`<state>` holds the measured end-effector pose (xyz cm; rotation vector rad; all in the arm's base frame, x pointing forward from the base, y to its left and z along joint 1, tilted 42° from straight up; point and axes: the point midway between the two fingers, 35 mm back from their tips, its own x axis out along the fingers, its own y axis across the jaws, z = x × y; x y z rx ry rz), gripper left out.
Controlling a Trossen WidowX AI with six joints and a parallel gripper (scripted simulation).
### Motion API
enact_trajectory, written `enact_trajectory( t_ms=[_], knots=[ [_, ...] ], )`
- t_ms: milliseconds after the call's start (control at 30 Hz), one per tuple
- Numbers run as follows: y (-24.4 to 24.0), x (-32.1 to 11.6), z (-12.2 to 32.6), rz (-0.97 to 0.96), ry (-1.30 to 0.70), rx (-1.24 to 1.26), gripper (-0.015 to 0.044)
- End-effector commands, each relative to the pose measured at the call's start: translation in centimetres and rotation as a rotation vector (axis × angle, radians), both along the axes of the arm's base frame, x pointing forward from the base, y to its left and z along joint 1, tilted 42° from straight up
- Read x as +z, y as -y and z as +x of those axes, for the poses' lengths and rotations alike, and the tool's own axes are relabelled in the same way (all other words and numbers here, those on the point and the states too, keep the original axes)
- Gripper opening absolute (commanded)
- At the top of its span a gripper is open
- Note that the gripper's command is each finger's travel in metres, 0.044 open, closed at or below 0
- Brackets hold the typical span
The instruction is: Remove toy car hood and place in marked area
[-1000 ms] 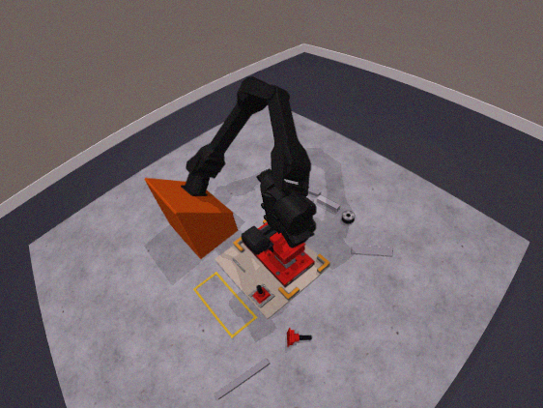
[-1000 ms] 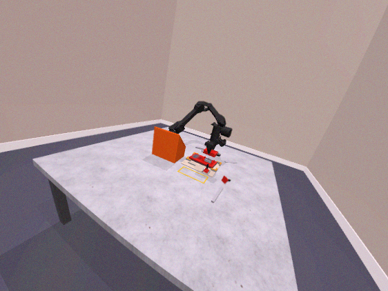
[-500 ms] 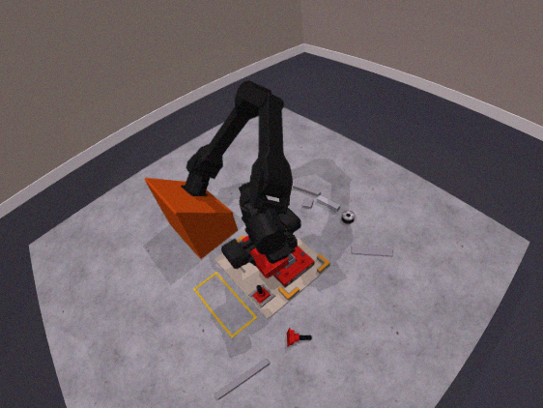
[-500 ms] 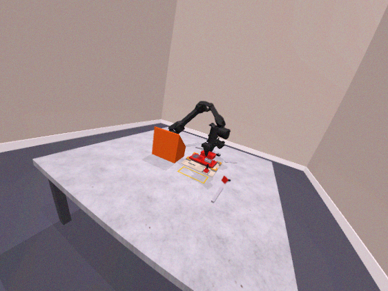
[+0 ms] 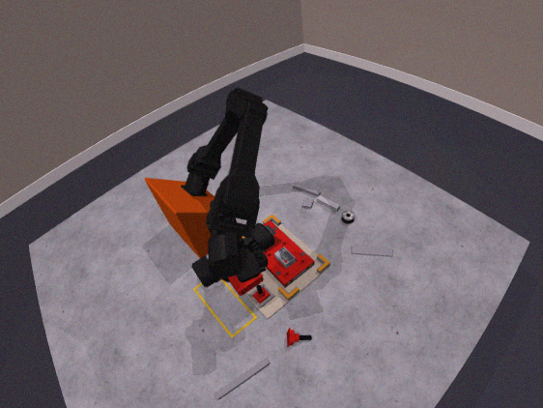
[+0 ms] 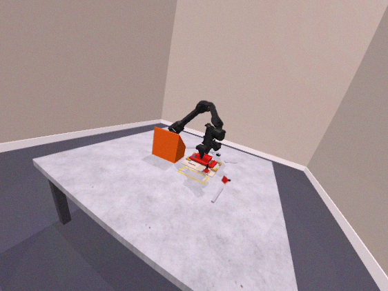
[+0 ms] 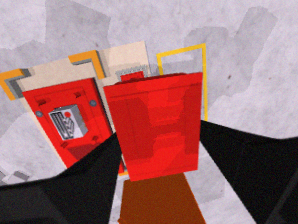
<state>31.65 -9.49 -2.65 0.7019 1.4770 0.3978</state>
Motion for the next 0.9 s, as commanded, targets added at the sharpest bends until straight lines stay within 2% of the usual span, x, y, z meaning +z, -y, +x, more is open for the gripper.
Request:
enact_trajectory(
  t_ms=[0,367,867],
  knots=[
    [1.9,-1.4,-0.7,-0.004,0.006,0.010,0.0000],
    [5.3,-4.8,-2.8,0.004,0.019,0.037,0.0000],
    [4.9,-5.4,-2.7,0.004,0.020,0.037,0.0000]
  ],
)
